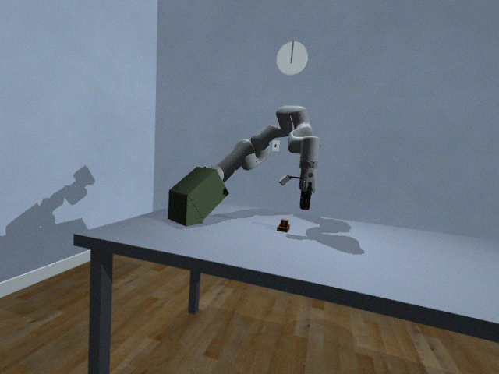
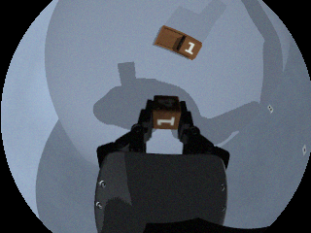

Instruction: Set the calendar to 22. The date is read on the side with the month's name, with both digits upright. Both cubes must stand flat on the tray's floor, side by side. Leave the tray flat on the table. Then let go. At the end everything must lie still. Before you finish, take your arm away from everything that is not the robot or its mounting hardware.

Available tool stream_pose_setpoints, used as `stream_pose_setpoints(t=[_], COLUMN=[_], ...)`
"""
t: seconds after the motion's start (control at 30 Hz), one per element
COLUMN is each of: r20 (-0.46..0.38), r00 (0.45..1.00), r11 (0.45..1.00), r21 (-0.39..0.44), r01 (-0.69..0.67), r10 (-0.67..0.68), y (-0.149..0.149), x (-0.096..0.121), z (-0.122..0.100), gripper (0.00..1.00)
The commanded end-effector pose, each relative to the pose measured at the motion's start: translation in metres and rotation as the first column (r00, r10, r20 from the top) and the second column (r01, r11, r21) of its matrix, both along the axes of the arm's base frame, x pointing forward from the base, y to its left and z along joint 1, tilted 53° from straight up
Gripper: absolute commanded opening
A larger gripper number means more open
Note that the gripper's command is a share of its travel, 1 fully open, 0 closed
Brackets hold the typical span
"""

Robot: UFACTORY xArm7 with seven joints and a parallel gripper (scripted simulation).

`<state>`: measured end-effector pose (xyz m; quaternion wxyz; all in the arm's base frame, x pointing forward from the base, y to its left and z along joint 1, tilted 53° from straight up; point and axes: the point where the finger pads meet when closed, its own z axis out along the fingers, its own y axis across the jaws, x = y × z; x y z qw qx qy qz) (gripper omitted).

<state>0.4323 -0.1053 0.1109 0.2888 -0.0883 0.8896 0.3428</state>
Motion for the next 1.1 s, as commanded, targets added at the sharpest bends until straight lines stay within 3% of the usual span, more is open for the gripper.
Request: stream_pose_setpoints(t=[0.0, 0.07, 0.2, 0.33, 1.07], r20=[-0.103, -0.103, -0.201, -0.241, -0.255], r00=[0.992, 0.992, 0.968, 0.954, 0.949], r11=[0.995, 0.995, 0.979, 0.969, 0.966], r21=[0.054, 0.054, 0.105, 0.123, 0.128], r01=[0.084, 0.084, 0.176, 0.214, 0.225], r10=[-0.078, -0.078, -0.152, -0.18, -0.188], y=[-0.001, -0.001, 0.0, 0.001, 0.006], x=[0.008, 0.008, 0.017, 0.021, 0.025], z=[0.006, 0.006, 0.011, 0.014, 0.01], gripper=[0.29, 0.29, 0.29, 0.29, 0.29])
